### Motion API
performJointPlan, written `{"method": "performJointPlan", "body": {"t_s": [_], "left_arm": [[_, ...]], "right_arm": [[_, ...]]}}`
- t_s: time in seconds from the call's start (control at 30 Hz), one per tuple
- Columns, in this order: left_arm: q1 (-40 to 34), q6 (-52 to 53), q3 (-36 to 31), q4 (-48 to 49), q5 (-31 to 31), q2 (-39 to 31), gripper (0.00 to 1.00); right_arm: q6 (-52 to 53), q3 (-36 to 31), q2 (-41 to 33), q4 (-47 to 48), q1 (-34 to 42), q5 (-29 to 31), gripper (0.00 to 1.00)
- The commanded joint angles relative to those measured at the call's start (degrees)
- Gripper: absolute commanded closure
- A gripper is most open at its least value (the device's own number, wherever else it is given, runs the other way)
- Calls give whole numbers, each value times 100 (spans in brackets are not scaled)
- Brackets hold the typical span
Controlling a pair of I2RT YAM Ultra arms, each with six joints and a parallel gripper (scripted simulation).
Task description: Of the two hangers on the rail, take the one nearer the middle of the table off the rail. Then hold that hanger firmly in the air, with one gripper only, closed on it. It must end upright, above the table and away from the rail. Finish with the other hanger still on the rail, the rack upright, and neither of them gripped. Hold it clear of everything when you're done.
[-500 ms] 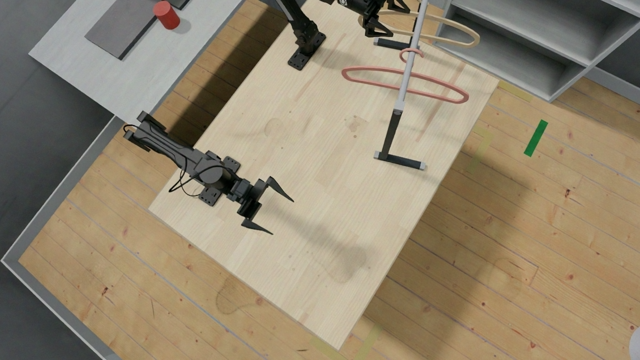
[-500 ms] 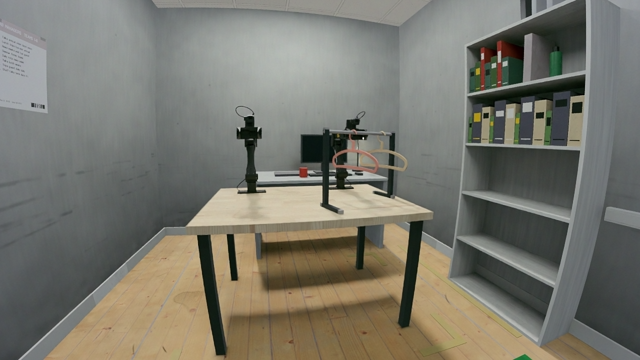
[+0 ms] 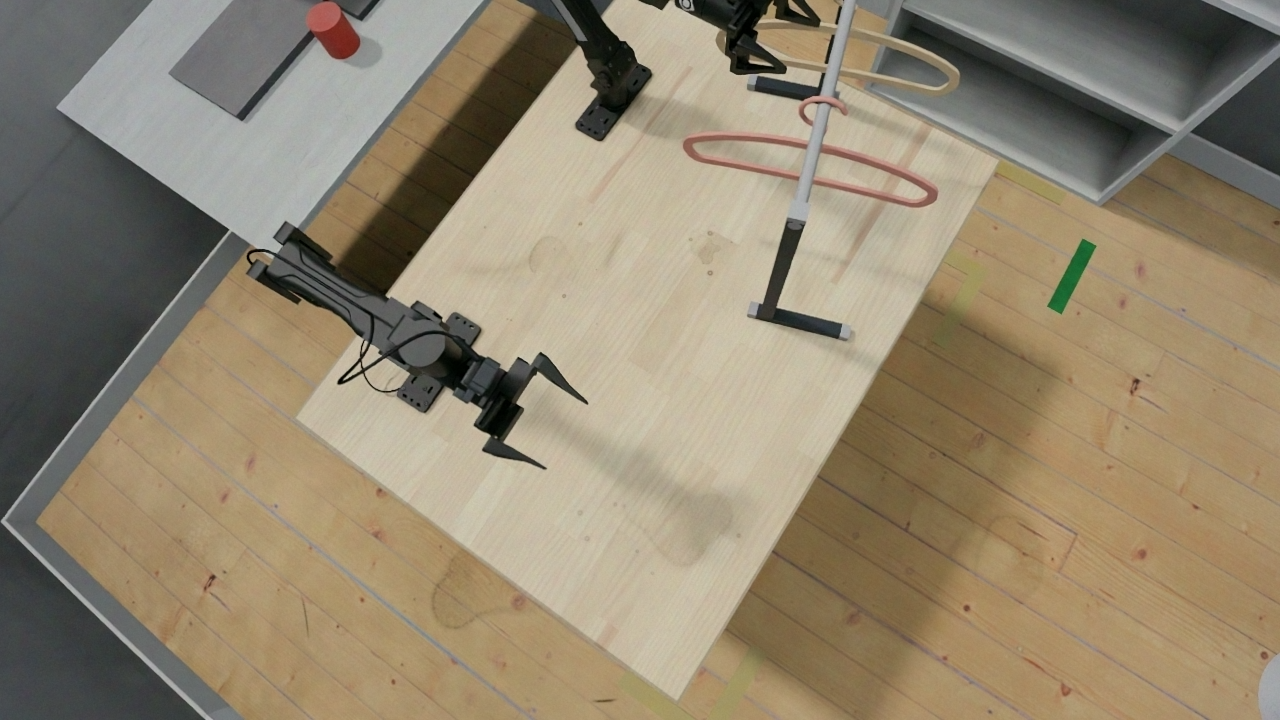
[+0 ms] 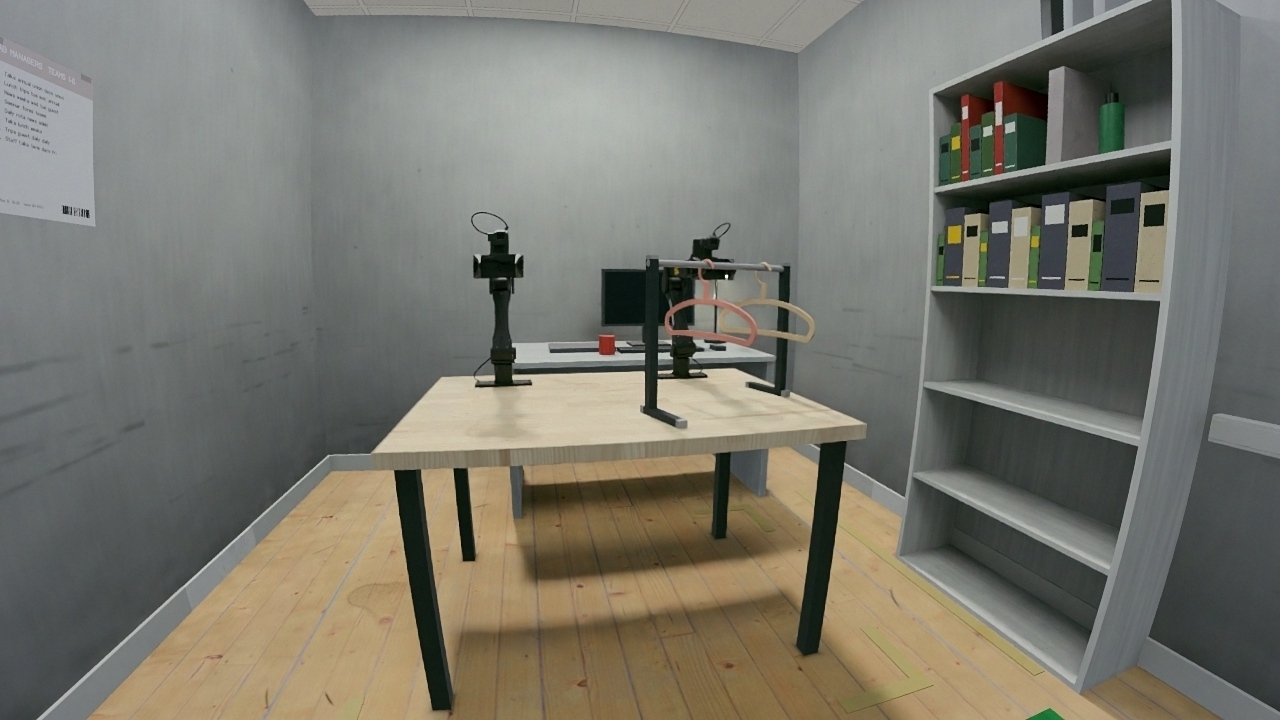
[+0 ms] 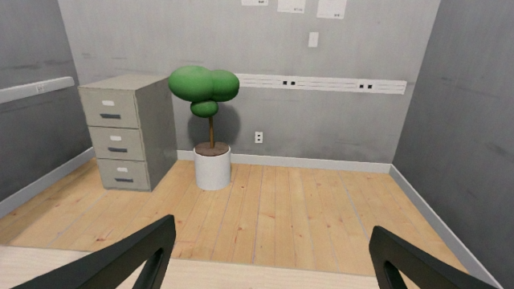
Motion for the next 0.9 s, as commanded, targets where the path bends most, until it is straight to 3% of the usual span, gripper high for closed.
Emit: {"method": "performJointPlan", "body": {"t_s": [0.0, 0.07, 0.27, 0.4, 0.53, 0.6, 0.87], "left_arm": [[-1, 8, 72, -28, -6, -62, 0], [-1, 5, 51, 40, -5, -28, 0], [-205, -330, 274, -504, -772, 118, 68], [-679, -682, 756, -1065, -1725, 403, 69], [-1171, -987, 1326, -1578, -2529, 738, 69], [-1171, -987, 1326, -1578, -2529, 738, 69], [-2097, -1580, 2309, -2597, -3920, 1390, 69]], "right_arm": [[4, 101, -67, 46, -1, -3, 0], [3, 37, -22, 34, -1, -3, 0], [185, -181, -318, 120, 286, -475, 0], [348, -542, -817, 327, 1024, -889, 0], [426, -821, -1070, 641, 1963, -918, 0], [426, -821, -1070, 641, 1963, -918, 0], [450, -1083, -766, 1453, 3649, -939, 0]]}}
